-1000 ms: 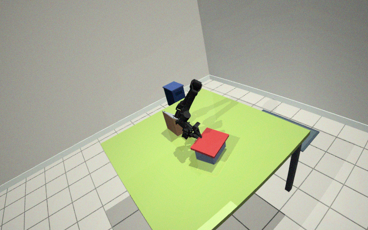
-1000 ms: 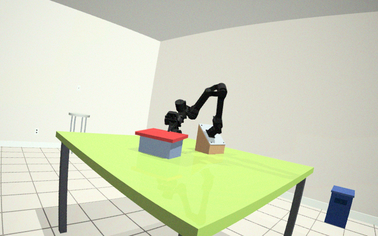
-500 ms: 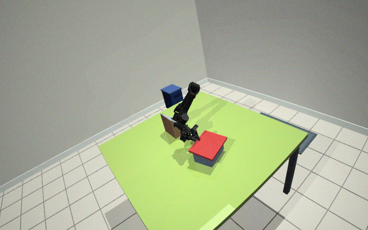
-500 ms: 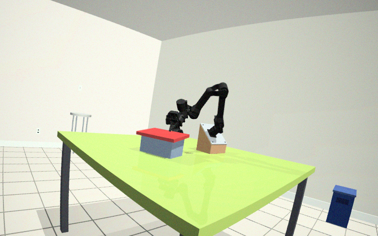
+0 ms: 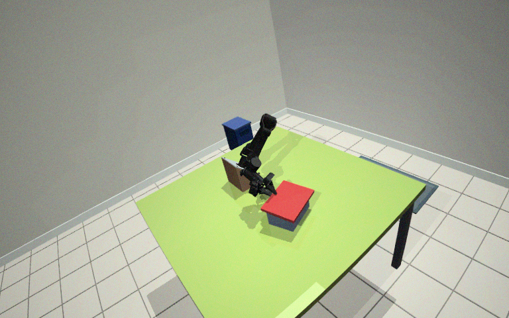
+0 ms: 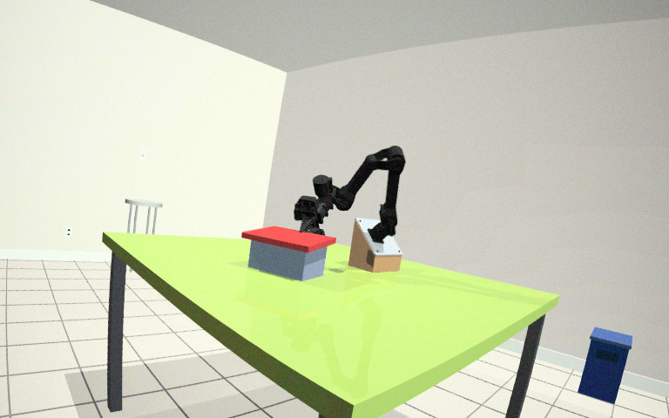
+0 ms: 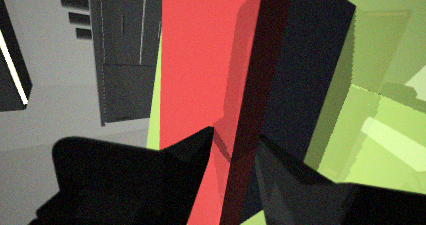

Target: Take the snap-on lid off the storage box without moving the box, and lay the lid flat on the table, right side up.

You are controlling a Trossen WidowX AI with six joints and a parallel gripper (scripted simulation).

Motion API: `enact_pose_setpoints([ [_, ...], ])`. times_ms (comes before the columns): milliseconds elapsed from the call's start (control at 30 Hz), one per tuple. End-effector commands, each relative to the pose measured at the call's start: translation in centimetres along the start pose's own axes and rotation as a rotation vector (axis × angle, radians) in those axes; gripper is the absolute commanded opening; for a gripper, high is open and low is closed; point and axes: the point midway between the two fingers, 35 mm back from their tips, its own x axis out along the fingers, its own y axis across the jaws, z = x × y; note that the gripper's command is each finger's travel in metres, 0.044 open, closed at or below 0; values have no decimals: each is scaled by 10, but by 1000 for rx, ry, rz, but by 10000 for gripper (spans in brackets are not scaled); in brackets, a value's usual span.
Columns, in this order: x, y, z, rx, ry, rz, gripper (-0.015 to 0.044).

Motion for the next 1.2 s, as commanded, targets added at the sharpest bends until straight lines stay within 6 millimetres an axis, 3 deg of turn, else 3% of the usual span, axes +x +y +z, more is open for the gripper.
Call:
enact_pose_setpoints([
  [0, 1, 1, 0, 1, 0, 0, 0],
  [1167, -21, 35, 0, -3, -4, 4, 0],
])
